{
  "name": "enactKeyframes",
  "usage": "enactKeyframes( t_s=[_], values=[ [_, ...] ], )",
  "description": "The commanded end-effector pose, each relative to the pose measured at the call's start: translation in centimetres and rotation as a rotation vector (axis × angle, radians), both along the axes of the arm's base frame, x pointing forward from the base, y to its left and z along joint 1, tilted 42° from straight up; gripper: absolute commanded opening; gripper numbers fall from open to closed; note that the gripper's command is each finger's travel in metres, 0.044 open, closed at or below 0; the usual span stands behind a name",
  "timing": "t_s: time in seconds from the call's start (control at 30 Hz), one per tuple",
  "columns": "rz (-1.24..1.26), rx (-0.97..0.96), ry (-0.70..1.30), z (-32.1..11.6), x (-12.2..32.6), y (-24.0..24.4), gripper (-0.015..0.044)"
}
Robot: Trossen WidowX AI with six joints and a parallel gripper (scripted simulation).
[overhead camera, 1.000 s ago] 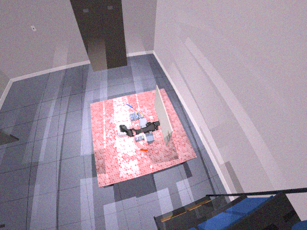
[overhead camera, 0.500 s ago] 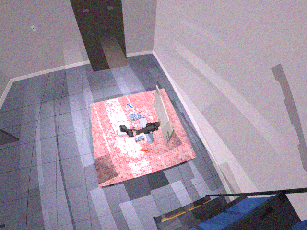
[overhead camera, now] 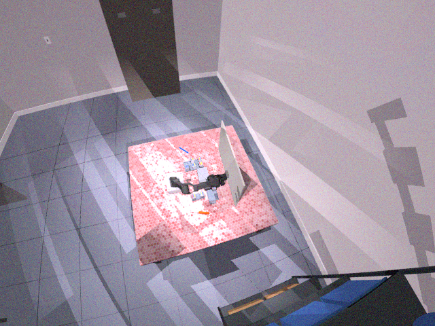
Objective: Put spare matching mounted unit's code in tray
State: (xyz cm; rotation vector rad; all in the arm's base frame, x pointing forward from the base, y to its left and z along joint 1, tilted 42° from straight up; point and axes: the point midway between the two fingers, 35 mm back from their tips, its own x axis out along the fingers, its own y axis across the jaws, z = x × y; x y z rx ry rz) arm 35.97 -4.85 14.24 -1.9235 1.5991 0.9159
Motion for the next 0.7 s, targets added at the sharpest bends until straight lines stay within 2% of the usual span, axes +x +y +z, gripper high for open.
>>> enactKeyframes(
  t_s=[0.0,0.67],
  values=[
    [0.004,-0.002,0.001,-0.3,0.1,-0.3,0.0000],
    [0.004,0.000,0.001,-1.9,0.6,-1.6,0.0000]
  ],
)
